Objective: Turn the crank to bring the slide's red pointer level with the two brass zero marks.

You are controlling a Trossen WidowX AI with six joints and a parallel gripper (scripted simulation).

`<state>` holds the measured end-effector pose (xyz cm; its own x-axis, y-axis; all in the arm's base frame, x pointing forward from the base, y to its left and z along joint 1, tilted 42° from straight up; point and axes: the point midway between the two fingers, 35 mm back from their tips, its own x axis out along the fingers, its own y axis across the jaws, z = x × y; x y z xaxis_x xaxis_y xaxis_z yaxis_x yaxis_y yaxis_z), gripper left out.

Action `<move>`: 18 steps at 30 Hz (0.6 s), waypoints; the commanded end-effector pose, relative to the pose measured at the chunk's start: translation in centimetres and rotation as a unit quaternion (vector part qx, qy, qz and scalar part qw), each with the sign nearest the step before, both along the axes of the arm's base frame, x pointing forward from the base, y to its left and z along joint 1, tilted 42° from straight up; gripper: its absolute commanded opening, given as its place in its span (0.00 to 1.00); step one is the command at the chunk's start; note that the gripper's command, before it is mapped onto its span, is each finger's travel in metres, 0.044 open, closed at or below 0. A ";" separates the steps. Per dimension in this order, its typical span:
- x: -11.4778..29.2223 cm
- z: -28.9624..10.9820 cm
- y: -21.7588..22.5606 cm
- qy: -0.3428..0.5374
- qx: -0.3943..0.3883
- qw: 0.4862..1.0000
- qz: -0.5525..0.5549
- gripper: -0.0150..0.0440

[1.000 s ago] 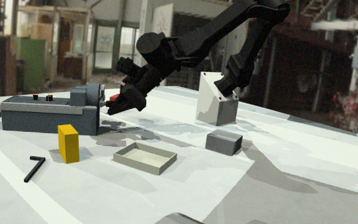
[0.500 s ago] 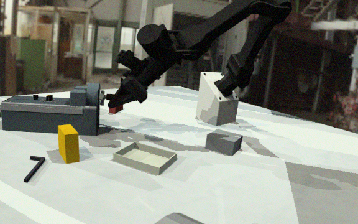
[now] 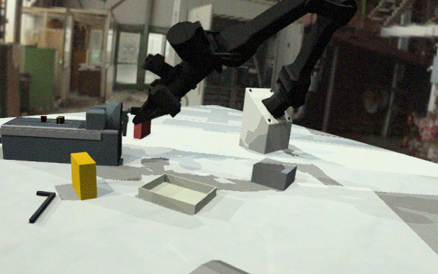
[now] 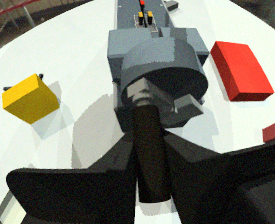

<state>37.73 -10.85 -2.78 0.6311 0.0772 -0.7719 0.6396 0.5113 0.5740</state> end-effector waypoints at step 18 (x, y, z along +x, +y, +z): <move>-1.3 -0.4 -1.5 0.001 -0.003 1.000 -0.005 0.25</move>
<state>37.03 -11.69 -2.90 0.6349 0.0792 -0.7685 0.6341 0.5149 0.5769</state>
